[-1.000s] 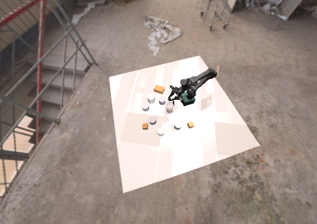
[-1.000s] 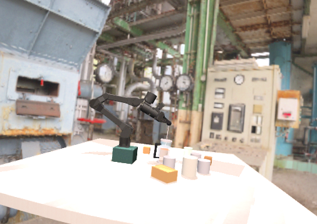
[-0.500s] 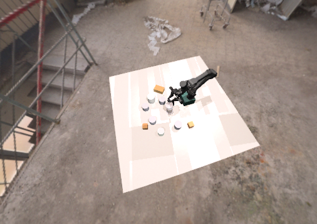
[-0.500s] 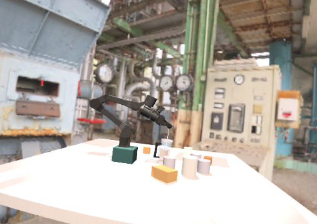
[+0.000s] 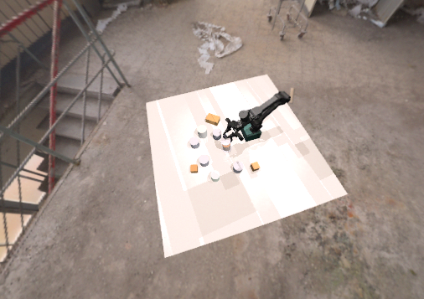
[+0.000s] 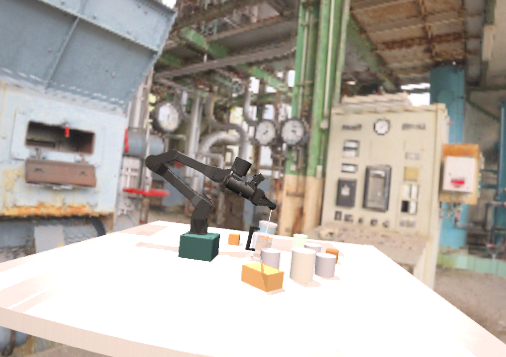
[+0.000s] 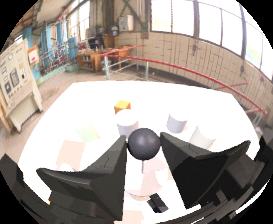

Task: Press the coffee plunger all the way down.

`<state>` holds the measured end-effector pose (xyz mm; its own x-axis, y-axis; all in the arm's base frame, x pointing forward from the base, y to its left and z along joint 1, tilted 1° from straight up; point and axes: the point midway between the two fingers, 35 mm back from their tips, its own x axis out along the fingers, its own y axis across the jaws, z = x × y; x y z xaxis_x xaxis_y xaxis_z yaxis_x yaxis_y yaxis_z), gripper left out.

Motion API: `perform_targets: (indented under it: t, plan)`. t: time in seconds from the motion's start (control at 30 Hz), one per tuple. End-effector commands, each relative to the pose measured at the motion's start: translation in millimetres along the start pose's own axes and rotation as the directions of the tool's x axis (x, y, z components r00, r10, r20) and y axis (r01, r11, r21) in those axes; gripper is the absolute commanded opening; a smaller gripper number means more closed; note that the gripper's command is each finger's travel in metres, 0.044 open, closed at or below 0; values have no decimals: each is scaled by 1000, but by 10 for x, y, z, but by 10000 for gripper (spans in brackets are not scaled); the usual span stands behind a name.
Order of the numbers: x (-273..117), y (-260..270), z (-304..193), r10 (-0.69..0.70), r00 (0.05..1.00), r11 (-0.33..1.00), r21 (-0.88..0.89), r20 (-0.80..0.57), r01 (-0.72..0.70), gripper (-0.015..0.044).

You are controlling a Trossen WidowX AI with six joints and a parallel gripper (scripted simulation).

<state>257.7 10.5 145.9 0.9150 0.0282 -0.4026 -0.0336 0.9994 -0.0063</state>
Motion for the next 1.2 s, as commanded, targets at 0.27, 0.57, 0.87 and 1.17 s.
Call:
perform_targets:
  t: [0.27,0.57,0.87,1.17]
  plan:
    - [186,-4,-356,3,994,1000,-7,-105,-3,129]
    - [218,-6,-329,3,995,1000,-7,-105,-3,129]
    - [247,-8,-307,2,995,1000,-7,-104,-3,129]
    - [269,-8,-292,2,995,1000,-7,-104,-3,129]
